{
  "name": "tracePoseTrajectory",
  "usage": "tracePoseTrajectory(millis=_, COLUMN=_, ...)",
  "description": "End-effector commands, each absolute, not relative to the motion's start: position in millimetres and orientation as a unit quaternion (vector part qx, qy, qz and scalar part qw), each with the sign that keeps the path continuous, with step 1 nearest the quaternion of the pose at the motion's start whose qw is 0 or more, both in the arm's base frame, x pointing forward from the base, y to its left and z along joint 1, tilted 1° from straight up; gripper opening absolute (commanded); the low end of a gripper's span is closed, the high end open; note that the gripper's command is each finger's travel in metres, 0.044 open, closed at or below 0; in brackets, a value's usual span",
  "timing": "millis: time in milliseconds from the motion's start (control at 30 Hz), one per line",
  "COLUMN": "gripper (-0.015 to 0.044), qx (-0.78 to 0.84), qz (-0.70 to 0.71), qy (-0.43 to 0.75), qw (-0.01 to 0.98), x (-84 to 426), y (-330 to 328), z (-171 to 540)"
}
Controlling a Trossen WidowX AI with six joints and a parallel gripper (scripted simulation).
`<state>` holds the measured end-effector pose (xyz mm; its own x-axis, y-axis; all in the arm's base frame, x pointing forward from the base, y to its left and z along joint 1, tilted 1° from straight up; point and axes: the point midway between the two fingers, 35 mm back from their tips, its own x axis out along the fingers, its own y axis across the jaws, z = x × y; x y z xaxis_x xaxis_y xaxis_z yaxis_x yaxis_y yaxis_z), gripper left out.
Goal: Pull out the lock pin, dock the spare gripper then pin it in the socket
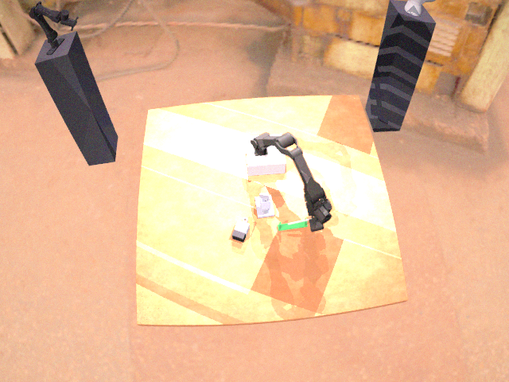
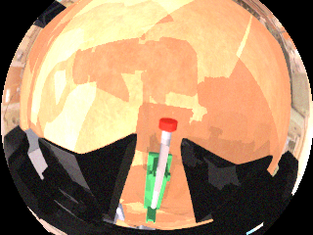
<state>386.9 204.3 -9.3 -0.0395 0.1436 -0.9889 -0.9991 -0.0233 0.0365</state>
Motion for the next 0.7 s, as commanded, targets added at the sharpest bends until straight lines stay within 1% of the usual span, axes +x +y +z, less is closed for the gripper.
tracePoseTrajectory(millis=0, gripper=0.0200, qx=-0.458, qz=0.549, qy=0.467, qw=0.520, x=387, y=204, z=1)
tracePoseTrajectory(millis=633, gripper=0.0200, qx=-0.455, qz=0.552, qy=0.475, qw=0.513, x=382, y=202, z=46)
tracePoseTrajectory(millis=667, gripper=0.0226, qx=-0.455, qz=0.552, qy=0.476, qw=0.512, x=382, y=202, z=38)
